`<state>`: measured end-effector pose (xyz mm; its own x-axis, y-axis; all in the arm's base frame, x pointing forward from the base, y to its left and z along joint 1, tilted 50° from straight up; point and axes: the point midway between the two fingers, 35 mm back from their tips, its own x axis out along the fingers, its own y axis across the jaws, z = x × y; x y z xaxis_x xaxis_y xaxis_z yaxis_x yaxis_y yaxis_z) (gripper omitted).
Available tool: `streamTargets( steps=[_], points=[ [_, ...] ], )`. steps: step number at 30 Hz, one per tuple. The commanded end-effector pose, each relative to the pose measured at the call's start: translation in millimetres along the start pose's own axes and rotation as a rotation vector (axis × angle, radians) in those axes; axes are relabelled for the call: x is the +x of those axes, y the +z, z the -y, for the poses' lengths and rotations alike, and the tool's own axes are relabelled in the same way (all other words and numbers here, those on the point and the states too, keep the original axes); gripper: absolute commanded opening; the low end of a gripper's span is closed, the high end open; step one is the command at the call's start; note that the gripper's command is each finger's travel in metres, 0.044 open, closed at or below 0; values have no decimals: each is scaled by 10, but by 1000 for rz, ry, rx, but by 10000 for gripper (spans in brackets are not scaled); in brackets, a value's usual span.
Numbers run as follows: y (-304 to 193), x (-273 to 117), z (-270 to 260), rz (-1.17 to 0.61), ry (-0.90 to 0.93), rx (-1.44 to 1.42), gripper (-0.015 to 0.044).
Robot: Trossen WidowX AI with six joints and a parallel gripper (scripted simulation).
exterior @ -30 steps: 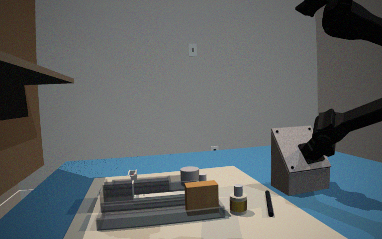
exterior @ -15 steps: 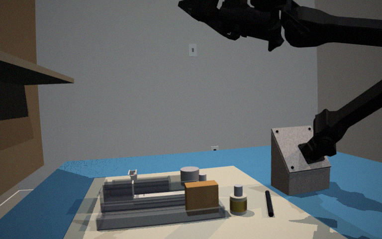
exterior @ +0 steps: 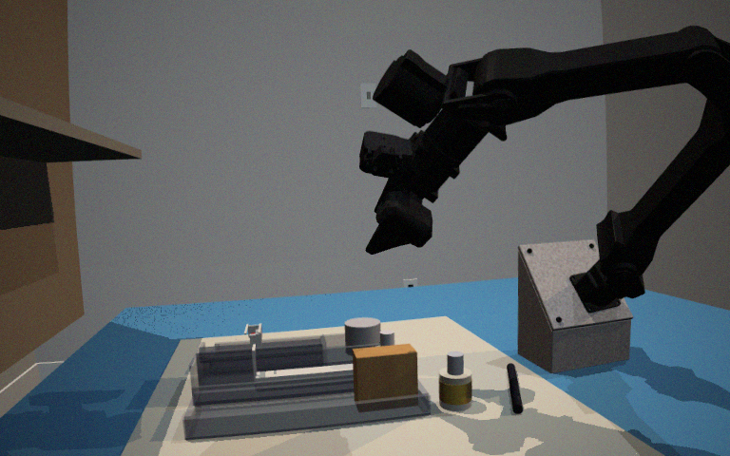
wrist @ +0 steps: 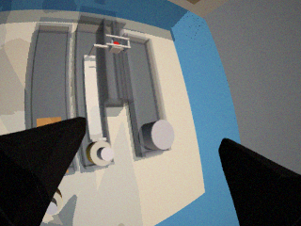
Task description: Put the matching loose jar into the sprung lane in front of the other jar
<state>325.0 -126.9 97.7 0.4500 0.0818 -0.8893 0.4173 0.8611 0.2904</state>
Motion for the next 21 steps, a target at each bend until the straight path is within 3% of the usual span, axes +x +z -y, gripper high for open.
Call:
streamTargets(
  steps=[1,9,21],
  points=[
    [-440,139,-237,-221,169,-109,440],
    [-1123,27,-785,-554,607,-196,440],
    [-1223,172,-930,-558,617,-195,440]
  ],
)
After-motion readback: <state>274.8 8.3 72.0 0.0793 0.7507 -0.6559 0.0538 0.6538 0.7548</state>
